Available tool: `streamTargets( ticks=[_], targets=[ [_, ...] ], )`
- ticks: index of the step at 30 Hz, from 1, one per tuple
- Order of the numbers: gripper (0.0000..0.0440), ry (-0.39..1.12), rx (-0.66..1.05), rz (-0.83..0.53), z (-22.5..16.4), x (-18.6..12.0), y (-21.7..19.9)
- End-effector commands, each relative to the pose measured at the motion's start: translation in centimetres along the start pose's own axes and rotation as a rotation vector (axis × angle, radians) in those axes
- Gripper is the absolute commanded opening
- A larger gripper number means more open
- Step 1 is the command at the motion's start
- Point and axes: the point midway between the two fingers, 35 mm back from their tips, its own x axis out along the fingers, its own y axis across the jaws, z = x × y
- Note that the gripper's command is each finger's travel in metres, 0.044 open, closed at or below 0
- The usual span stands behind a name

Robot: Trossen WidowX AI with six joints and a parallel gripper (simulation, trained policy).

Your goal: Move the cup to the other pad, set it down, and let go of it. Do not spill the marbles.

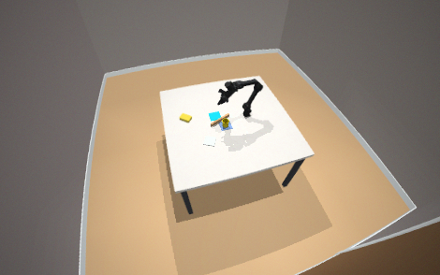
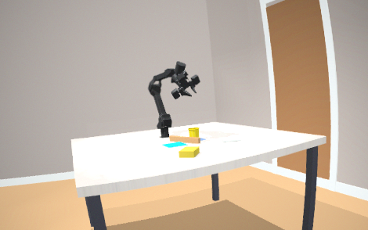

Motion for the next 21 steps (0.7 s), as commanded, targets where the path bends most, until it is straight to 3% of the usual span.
streamTargets(
  ticks=[1, 21],
  targets=[
    [0.0147, 0.047, 0.051, -0.013, -0.4, 0.0, 0.5],
    [0.0144, 0.270, 0.289, -0.190, -3.4, 0.9, 0.9]
  ],
)
